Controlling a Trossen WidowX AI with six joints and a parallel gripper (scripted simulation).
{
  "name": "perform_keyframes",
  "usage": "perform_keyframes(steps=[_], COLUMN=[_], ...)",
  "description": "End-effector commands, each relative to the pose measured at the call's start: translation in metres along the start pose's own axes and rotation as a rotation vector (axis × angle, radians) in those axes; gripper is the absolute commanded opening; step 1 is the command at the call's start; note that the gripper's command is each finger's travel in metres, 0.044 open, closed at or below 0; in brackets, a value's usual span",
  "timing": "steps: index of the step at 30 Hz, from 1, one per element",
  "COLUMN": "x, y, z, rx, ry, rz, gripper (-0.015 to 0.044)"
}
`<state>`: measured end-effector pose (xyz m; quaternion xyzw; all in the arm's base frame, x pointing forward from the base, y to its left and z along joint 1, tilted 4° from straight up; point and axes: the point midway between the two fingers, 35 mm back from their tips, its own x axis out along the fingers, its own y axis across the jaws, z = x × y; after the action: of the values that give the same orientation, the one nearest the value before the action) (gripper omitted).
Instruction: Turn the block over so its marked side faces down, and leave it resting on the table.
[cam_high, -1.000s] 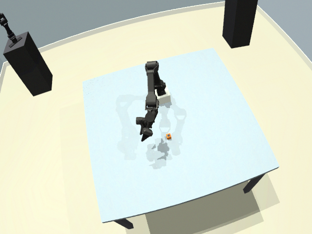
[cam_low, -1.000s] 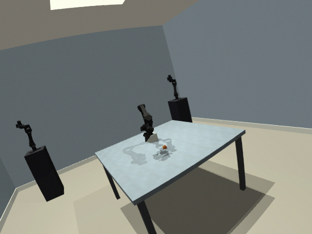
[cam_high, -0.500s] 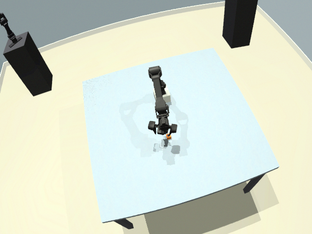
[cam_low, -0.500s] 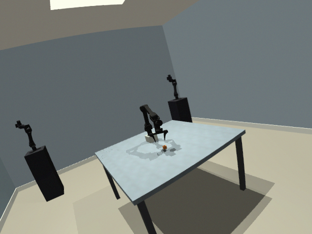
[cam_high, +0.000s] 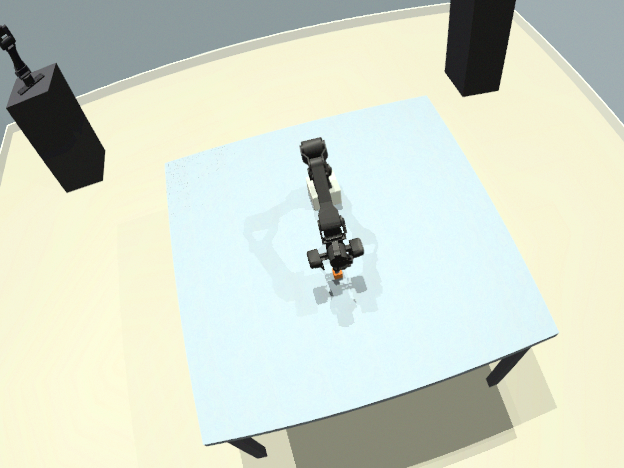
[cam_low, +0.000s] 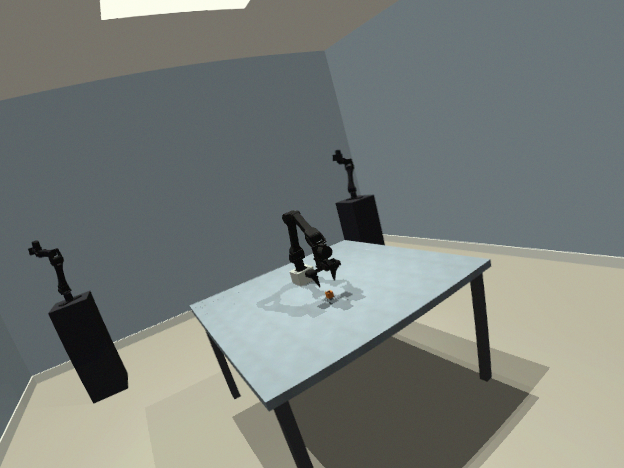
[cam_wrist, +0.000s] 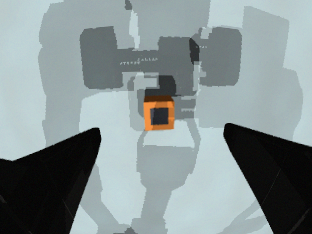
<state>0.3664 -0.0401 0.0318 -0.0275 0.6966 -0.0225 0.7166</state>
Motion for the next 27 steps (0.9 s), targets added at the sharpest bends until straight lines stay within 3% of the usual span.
perform_keyframes(steps=[1, 27], x=[0.016, 0.061], y=[0.002, 0.001], z=[-0.006, -0.007], rx=[-0.01, -0.01], ry=[0.025, 0.025], rz=[0.008, 0.008], gripper=[0.044, 0.044])
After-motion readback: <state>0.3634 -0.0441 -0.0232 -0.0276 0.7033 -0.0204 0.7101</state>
